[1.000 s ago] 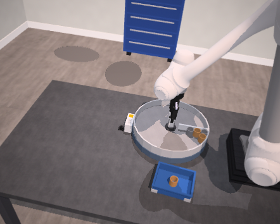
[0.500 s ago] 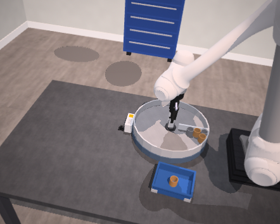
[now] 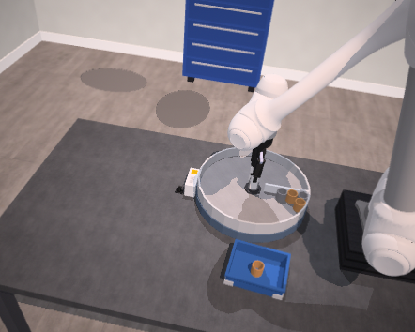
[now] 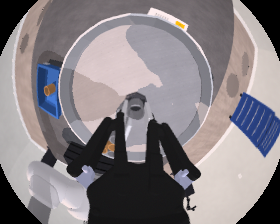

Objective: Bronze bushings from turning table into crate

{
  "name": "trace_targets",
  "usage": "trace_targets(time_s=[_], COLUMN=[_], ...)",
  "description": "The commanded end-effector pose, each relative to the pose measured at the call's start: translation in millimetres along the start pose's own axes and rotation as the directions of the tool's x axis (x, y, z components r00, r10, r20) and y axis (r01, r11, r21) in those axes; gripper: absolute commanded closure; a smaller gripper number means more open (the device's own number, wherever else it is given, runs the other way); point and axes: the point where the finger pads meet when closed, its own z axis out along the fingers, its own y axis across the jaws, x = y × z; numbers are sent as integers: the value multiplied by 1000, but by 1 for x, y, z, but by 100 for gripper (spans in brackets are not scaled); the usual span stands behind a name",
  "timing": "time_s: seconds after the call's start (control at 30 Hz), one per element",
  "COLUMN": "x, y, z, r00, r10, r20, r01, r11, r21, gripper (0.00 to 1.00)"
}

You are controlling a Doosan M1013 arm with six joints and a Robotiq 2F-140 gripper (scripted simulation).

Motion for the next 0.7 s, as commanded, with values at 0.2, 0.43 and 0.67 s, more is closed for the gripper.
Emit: trace_targets(time_s=[0.2,0.43,0.67], x=[-1,-1,-1], y=[0,0,0], z=[3,3,3], r00=[1000,1000,1000], r10=[-1,-1,-1], r20=[1,1,1], r01=[1,1,1], r11=[1000,1000,1000], r21=[1,1,1], gripper=[100,100,72])
